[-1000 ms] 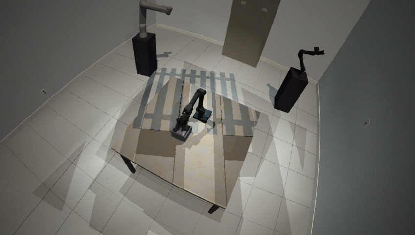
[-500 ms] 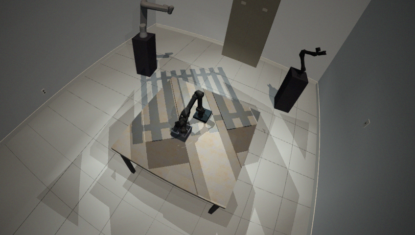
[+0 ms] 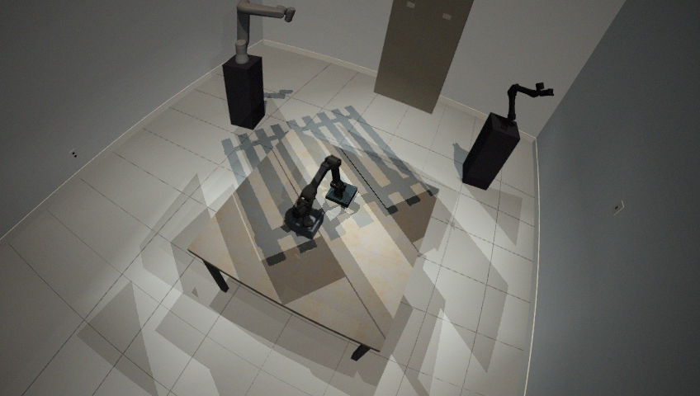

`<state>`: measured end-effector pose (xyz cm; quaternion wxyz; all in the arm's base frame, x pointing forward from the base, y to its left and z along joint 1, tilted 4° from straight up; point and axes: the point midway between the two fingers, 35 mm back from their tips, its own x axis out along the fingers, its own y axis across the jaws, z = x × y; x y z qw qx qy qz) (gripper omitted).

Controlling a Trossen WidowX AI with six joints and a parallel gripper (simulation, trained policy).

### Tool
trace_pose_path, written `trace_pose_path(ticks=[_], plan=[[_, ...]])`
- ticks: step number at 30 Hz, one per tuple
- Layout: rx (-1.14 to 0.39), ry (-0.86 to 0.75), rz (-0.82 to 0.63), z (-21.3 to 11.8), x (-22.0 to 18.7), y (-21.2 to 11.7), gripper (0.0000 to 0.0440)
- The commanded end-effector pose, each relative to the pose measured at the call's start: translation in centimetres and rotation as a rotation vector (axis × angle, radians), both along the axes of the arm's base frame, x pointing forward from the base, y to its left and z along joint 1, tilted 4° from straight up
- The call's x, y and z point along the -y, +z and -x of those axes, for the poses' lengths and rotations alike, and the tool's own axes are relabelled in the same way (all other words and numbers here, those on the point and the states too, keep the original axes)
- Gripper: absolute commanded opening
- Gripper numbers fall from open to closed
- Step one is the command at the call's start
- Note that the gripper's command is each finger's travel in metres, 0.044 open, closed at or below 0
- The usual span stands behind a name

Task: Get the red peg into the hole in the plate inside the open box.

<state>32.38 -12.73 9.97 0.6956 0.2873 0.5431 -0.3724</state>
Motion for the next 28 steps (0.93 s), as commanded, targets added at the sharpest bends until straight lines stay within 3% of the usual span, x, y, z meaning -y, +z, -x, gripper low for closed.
trace_pose_path(ticks=[1, 28], plan=[[-0.010, 0.016, -0.006, -0.3, 0.2, 0.1, 0.0111], [-0.097, 0.066, -0.044, -1.0, 3.0, -0.8, 0.0098]])
